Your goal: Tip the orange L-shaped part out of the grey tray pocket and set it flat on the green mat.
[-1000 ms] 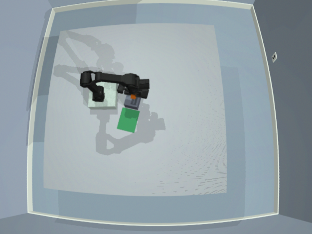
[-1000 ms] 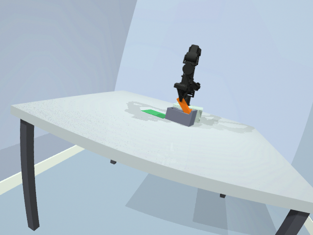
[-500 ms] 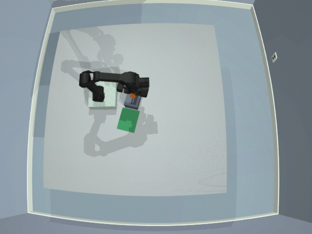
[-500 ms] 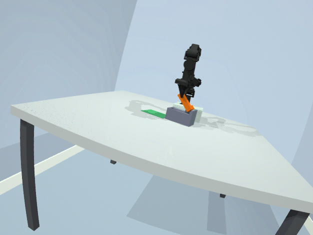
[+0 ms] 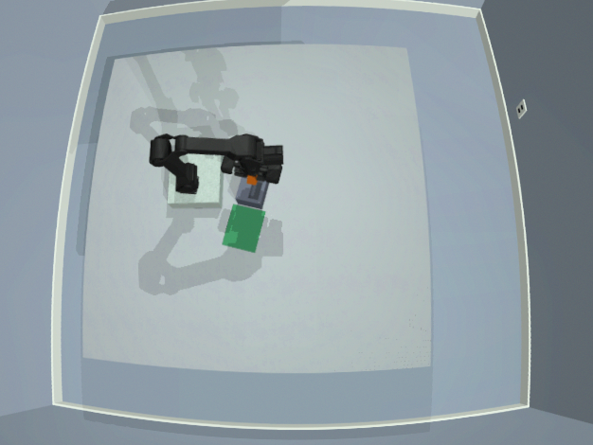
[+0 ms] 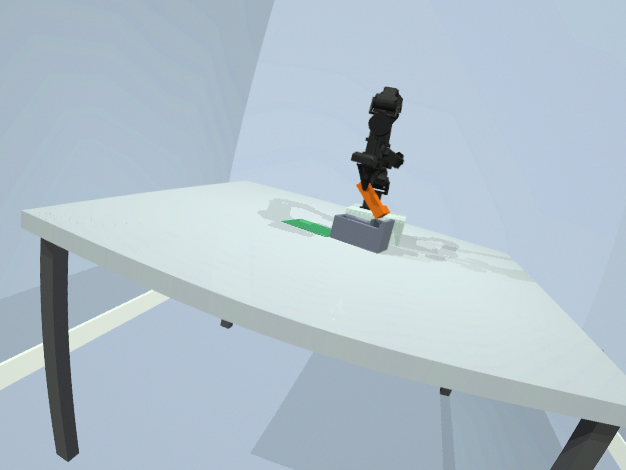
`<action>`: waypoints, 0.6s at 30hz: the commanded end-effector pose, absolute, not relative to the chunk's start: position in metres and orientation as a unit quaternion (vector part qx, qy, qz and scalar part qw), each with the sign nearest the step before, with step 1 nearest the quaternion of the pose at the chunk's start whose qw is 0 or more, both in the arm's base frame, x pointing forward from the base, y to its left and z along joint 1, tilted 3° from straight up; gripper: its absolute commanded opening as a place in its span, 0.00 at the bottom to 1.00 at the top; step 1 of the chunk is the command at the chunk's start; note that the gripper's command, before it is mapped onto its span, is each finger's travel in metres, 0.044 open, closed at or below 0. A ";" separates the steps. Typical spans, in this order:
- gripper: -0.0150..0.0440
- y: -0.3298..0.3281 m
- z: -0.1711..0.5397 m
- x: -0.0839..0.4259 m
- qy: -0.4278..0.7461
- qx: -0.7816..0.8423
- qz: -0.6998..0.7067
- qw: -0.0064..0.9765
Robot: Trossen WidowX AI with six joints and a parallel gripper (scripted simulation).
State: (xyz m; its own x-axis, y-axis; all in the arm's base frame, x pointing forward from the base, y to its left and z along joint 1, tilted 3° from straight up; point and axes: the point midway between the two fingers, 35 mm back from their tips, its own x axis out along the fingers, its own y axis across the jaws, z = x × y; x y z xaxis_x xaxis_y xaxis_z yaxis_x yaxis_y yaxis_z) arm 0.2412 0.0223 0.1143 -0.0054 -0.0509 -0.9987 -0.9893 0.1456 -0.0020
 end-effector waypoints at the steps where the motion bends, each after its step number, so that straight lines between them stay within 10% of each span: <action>1: 0.25 0.021 0.119 0.243 0.545 -0.474 0.446 0.528; 18: 0.25 -0.037 0.117 0.232 0.546 -0.475 0.445 0.527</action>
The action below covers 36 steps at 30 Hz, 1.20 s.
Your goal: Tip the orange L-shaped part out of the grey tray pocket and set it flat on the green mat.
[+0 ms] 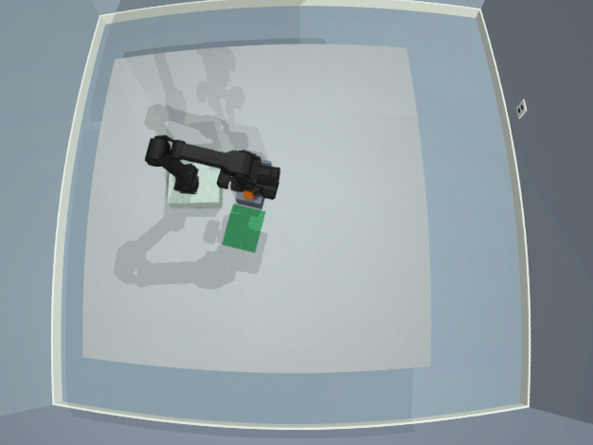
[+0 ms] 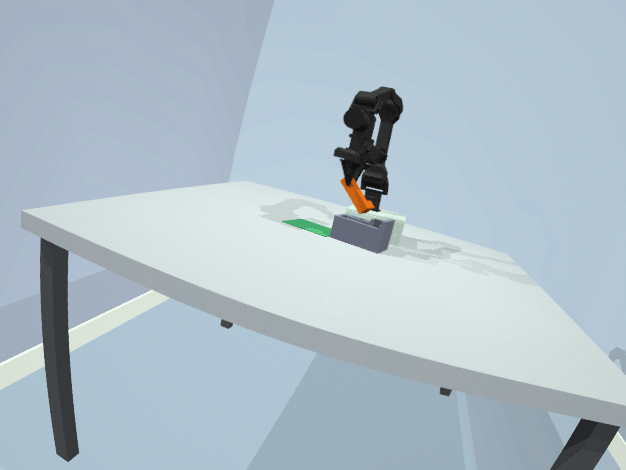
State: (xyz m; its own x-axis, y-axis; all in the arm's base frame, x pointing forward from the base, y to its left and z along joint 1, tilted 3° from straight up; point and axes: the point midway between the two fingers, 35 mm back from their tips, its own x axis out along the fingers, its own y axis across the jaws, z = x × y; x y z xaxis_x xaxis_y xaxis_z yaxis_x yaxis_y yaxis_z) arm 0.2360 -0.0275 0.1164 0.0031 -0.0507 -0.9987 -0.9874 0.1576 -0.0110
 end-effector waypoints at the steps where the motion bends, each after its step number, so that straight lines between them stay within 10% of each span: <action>1: 0.25 -0.041 0.117 0.231 0.546 -0.475 0.445 0.527; 36: 0.25 -0.139 0.118 0.204 0.549 -0.477 0.443 0.524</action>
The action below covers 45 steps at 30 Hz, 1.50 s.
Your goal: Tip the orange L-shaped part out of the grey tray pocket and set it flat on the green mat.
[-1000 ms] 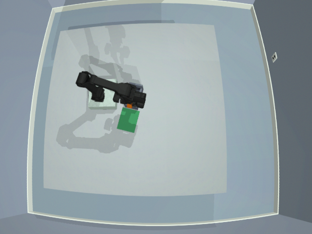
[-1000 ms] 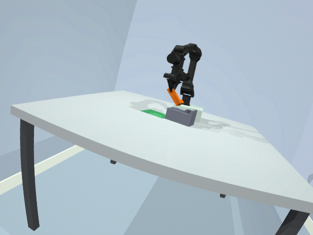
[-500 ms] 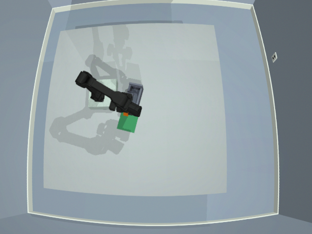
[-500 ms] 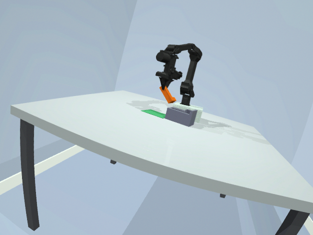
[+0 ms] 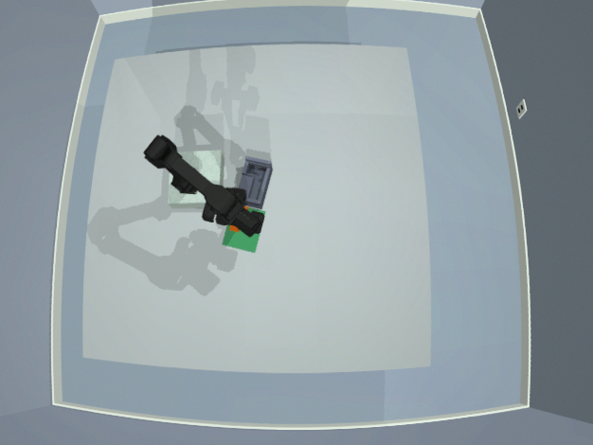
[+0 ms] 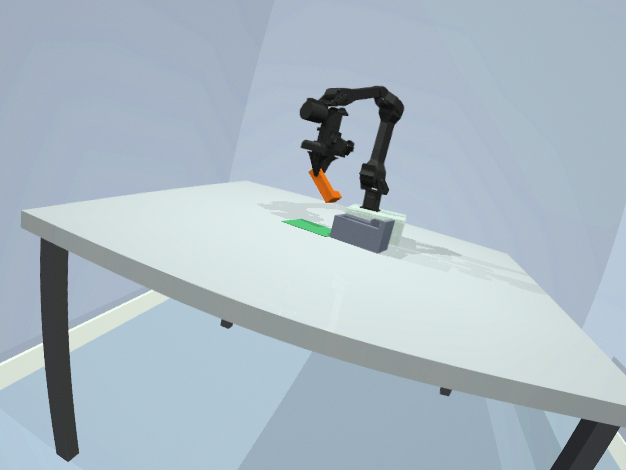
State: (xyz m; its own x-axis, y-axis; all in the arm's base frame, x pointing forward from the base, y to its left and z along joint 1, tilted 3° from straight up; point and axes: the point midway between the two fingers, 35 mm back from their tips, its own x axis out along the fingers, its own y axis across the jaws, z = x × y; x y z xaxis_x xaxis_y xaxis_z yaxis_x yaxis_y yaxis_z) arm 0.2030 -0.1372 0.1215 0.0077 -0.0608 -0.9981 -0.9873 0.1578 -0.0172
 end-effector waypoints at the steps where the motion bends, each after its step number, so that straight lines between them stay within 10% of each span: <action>1: 0.25 -0.139 0.117 0.204 0.549 -0.477 0.443 0.524; 45: 0.25 -0.143 0.051 0.204 0.549 -0.477 0.443 0.524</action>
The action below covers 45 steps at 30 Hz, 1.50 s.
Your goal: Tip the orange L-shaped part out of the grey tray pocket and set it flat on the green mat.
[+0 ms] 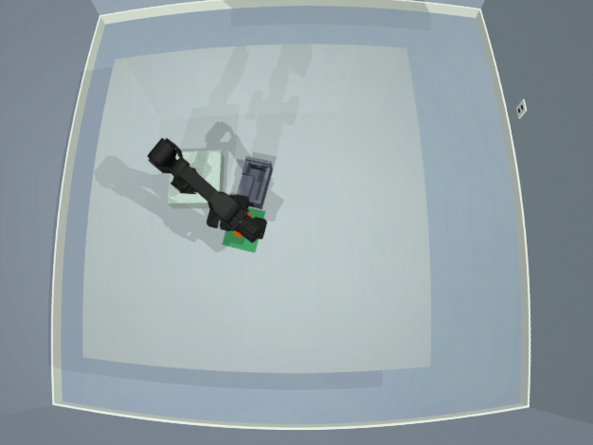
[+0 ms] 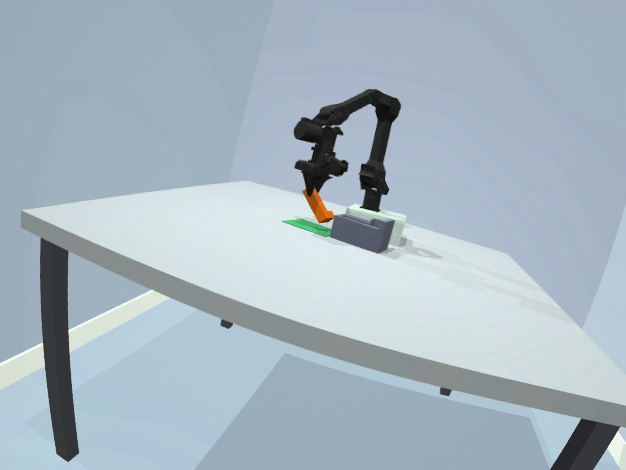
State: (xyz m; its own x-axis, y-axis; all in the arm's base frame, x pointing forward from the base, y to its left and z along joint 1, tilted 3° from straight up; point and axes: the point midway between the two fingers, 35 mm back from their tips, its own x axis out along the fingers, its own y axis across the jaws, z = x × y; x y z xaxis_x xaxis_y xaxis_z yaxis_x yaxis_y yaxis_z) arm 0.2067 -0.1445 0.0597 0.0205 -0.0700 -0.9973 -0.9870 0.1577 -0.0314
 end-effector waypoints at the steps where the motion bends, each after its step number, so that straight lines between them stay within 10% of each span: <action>1: 0.25 -0.143 0.049 0.204 0.549 -0.477 0.443 0.524; 37: 0.25 -0.144 0.042 0.205 0.550 -0.477 0.440 0.526; 45: 0.61 -0.144 0.042 0.205 0.550 -0.477 0.440 0.526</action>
State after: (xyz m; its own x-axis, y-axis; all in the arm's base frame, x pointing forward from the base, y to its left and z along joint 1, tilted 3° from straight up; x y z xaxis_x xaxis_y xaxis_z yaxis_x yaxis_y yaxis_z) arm 0.2046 -0.1440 0.0417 0.0086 -0.0623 -0.9980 -0.9873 0.1579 -0.0184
